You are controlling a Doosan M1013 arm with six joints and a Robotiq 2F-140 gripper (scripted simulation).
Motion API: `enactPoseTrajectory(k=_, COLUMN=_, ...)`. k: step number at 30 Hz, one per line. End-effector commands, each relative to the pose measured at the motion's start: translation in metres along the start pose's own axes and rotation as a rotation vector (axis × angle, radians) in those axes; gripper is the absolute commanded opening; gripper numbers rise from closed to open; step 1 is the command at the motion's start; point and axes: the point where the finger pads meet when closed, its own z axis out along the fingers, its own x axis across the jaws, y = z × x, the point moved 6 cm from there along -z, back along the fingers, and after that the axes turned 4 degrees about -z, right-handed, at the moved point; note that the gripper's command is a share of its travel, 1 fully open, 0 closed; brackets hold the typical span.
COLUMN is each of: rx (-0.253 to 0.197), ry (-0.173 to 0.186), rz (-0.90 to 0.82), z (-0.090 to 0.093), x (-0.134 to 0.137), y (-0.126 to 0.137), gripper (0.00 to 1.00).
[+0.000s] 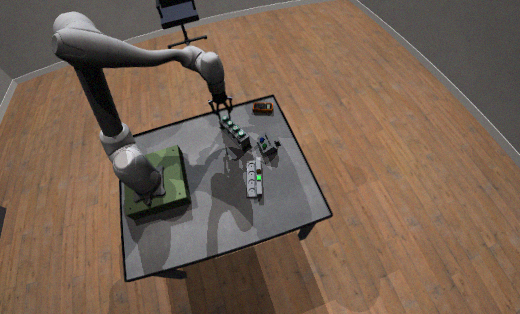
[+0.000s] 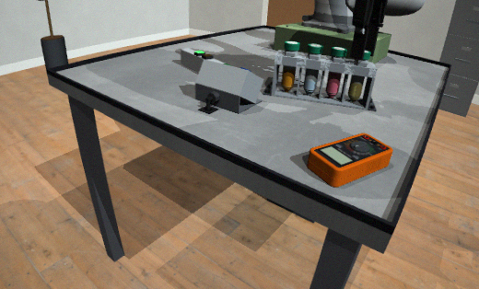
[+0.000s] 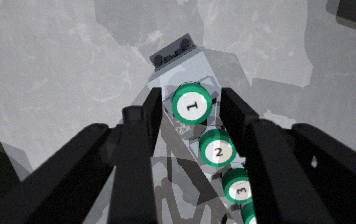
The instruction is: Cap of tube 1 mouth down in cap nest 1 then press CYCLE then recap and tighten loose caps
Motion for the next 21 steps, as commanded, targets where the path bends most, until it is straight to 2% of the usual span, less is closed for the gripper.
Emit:
enactPoseTrajectory(k=1, rx=0.001, ry=0.001, rz=0.0, z=-0.0006, x=0.0003, y=-0.0002, gripper=0.41)
enactPoseTrajectory(k=5, rx=0.001, ry=0.001, rz=0.0, z=-0.0006, x=0.0003, y=-0.0002, gripper=0.41)
enactPoseTrajectory(k=8, rx=0.001, ry=0.001, rz=-0.25, z=-0.0009, x=0.0003, y=-0.0003, gripper=0.41)
enactPoseTrajectory(k=10, rx=0.001, ry=0.001, rz=-0.25, z=-0.0009, x=0.0003, y=-0.0003, gripper=0.41)
enactPoseTrajectory(k=13, rx=0.0, ry=0.001, rz=-0.489, z=-0.0009, x=0.0002, y=-0.0003, gripper=0.41)
enactPoseTrajectory(k=21, rx=-0.002, ry=0.002, rz=-0.902, z=-0.0009, x=0.0002, y=-0.0004, gripper=0.41)
